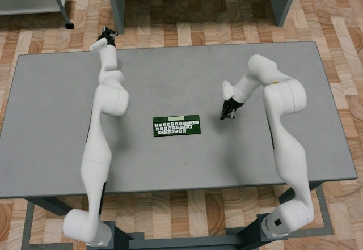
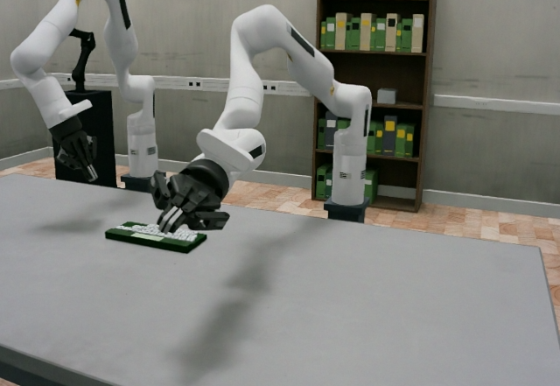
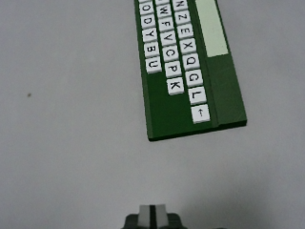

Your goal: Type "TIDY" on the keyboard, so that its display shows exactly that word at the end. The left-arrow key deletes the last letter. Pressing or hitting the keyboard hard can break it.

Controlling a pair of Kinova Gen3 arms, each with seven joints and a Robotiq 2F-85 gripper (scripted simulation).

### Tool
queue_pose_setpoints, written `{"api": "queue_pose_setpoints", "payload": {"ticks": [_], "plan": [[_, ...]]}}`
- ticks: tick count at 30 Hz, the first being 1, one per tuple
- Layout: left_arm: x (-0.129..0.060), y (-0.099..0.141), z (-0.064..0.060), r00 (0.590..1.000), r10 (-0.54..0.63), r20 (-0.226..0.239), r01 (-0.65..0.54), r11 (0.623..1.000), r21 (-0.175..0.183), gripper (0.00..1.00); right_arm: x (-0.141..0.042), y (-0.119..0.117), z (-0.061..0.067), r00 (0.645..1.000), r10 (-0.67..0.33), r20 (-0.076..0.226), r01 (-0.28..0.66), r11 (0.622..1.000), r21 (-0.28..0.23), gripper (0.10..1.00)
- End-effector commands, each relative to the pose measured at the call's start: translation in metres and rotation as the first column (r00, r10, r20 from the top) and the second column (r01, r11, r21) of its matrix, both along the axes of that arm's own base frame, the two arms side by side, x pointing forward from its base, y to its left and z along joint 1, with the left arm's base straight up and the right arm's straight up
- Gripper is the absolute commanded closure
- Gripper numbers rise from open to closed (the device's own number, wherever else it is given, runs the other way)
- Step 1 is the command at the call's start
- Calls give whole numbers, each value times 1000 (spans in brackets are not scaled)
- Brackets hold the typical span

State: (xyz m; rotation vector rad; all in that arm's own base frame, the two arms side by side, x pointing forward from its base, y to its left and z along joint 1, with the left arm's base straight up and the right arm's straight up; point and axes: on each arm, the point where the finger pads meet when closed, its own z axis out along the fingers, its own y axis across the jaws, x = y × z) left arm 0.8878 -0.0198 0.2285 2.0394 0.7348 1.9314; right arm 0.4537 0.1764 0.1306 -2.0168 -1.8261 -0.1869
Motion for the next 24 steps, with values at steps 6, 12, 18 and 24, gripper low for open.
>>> {"api": "queue_pose_setpoints", "payload": {"ticks": [6, 12, 18, 24], "plan": [[0, 0, 3, 1000, 0, 4, 0, 1000, 0, 899, 0, 0, 1, 1000, 0, 2, 0, 1000, 1, 997], [0, 0, 3, 1000, 0, 4, 0, 1000, 0, 899, 0, 0, 1, 1000, 0, 2, 0, 1000, 1, 997], [0, 0, 3, 1000, 0, 4, 0, 1000, 0, 1, 0, 0, 1, 1000, 0, 2, 0, 1000, 1, 1000], [0, 1, 3, 1000, 1, 4, -1, 1000, -1, 1, 2, 3, -5, 998, 63, 30, -62, 998, -32, 1000]]}}
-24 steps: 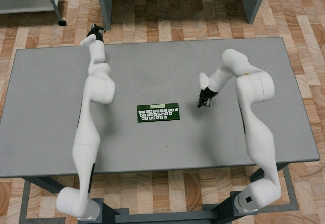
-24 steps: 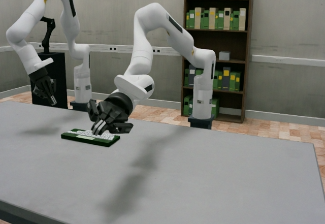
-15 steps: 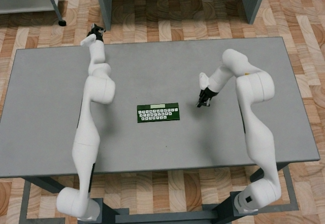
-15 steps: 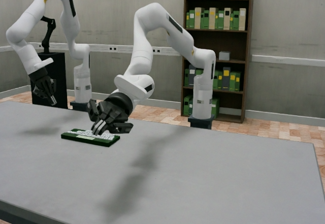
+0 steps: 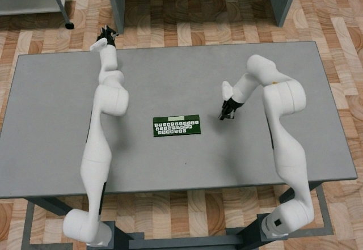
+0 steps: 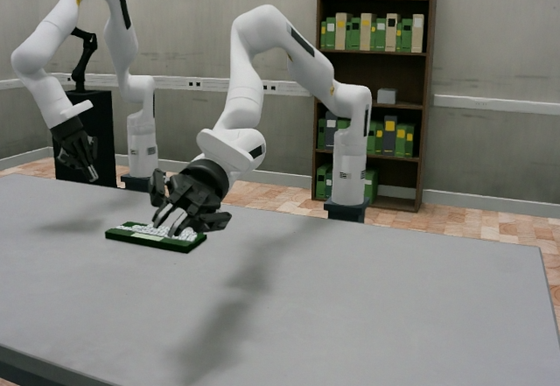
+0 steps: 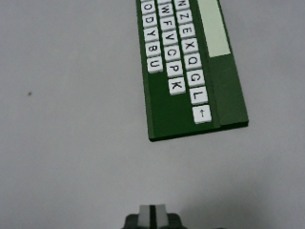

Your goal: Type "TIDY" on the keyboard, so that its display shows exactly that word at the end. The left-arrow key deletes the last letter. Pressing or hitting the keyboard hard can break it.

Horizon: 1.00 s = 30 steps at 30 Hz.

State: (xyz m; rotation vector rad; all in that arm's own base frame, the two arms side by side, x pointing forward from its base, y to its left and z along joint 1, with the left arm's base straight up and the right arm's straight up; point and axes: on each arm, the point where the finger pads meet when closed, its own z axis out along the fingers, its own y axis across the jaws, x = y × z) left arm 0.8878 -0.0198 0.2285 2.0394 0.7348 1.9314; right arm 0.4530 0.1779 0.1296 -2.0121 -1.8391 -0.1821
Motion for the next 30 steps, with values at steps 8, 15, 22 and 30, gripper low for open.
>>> {"api": "queue_pose_setpoints", "payload": {"ticks": [8, 15, 22, 30], "plan": [[0, 6, 4, 1000, 11, 7, -11, 1000, -6, 1, 7, 29, -23, 922, 367, 123, -341, 921, -190, 1000], [0, 14, 6, 1000, 25, 11, -25, 1000, -13, 1, 16, 64, -31, 792, 586, 170, -523, 795, -307, 1000], [-2, 33, 11, 998, 58, 20, -58, 998, -29, 1, 24, 110, -32, 577, 793, 196, -672, 597, -439, 1000], [-5, 58, 16, 994, 102, 30, -100, 994, -51, 1, 25, 167, -28, 301, 936, 185, -749, 352, -562, 1000]]}}
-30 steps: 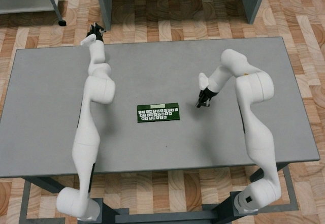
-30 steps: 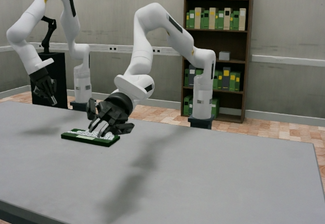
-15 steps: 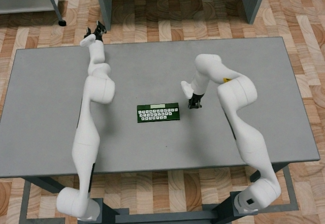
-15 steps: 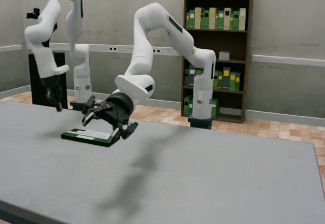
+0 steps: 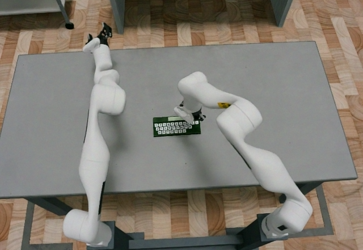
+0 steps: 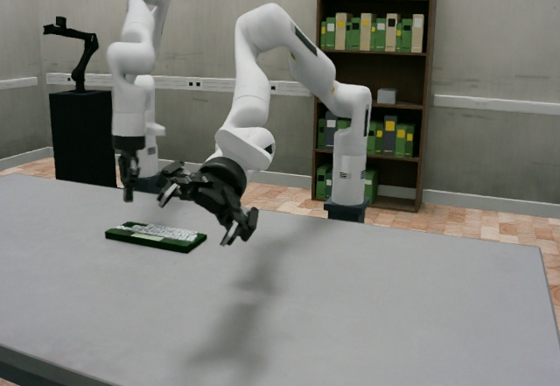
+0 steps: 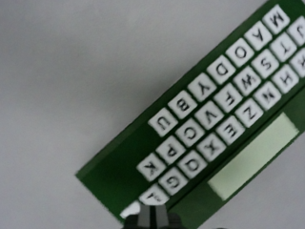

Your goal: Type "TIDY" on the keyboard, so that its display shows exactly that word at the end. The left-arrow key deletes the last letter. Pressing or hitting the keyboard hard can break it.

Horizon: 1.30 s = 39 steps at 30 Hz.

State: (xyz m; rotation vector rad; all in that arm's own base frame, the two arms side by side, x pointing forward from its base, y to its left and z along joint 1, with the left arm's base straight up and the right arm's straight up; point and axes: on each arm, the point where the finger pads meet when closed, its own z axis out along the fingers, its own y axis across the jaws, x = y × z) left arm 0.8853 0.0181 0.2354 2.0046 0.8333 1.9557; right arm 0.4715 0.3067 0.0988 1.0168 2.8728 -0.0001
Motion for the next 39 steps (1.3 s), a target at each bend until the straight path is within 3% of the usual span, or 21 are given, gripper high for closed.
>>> {"api": "queue_pose_setpoints", "payload": {"ticks": [1, 6, 12, 14, 22, 29, 31, 36, 39], "plan": [[-3, 25, 10, 999, 44, 20, -44, 999, -23, 1, 7, 47, 4, 963, 245, 112, -237, 968, -79, 1000], [-7, 53, 16, 995, 94, 33, -93, 995, -47, 1, 2, 96, 12, 880, 439, 180, -418, 897, -145, 1000], [-16, 95, 24, 984, 170, 50, -165, 983, -83, 1, -7, 137, 20, 726, 643, 244, -598, 765, -239, 1000], [-16, 95, 24, 984, 170, 50, -165, 983, -83, 1, -7, 137, 20, 726, 643, 244, -598, 765, -239, 1000], [-35, 164, 37, 953, 295, 74, -282, 948, -145, 1, -8, 142, 21, 711, 658, 249, -611, 753, -246, 1000], [-64, 234, 47, 901, 424, 91, -398, 893, -211, 1, -10, 143, 18, 718, 651, 248, -607, 759, -236, 1000], [-64, 234, 47, 901, 424, 91, -398, 893, -211, 1, -10, 143, 18, 718, 651, 248, -607, 759, -236, 1000], [-91, 288, 54, 847, 523, 98, -485, 834, -264, 1, -10, 143, 11, 718, 651, 248, -607, 759, -236, 1000], [-94, 292, 55, 842, 530, 99, -491, 829, -268, 1, -10, 143, 2, 718, 651, 248, -607, 759, -236, 1000]]}}
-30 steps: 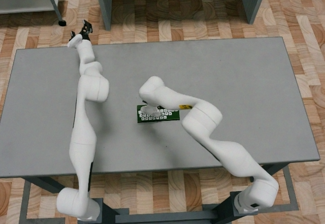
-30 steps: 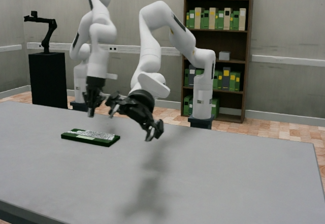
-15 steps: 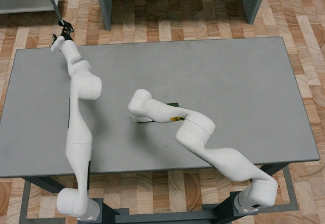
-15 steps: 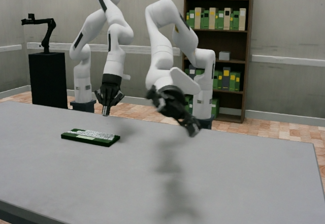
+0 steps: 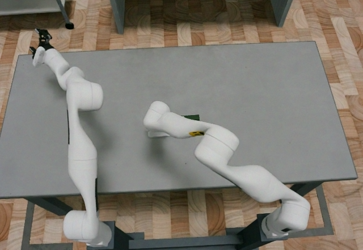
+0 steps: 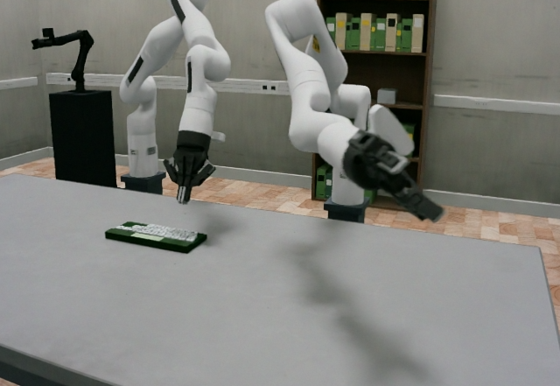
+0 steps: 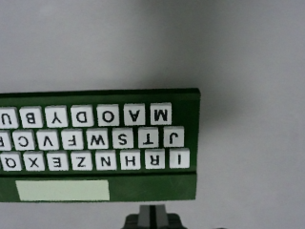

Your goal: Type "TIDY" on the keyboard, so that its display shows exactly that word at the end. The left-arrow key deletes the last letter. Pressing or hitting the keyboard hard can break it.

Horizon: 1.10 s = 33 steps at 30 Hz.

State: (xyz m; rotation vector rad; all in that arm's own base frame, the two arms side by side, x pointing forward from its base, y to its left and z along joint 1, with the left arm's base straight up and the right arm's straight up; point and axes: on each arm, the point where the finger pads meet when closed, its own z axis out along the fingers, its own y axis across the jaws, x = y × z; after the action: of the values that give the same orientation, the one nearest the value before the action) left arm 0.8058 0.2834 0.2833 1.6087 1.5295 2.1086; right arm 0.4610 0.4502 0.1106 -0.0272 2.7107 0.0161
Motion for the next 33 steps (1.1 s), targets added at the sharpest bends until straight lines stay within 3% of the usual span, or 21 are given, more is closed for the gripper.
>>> {"api": "queue_pose_setpoints", "payload": {"ticks": [1, 7, 9, 18, 33], "plan": [[-14, 27, 7, 998, 58, 15, -57, 998, -23, 1, 0, 0, -13, 1000, 9, 6, -8, 1000, -5, 1000], [-20, 37, 8, 997, 80, 21, -79, 996, -32, 1, 0, 0, -34, 1000, -4, 6, 4, 1000, 1, 1000], [-20, 37, 8, 997, 80, 21, -79, 996, -32, 1, 0, 0, -34, 1000, -4, 6, 4, 1000, 1, 1000], [-36, 62, 10, 991, 132, 35, -130, 990, -54, 1, 0, 0, -60, 1000, -4, 7, 4, 1000, 1, 1000], [-59, 95, 13, 977, 207, 52, -202, 976, -87, 1, 0, 0, -65, 1000, 1, 7, -1, 1000, -1, 1000]]}}
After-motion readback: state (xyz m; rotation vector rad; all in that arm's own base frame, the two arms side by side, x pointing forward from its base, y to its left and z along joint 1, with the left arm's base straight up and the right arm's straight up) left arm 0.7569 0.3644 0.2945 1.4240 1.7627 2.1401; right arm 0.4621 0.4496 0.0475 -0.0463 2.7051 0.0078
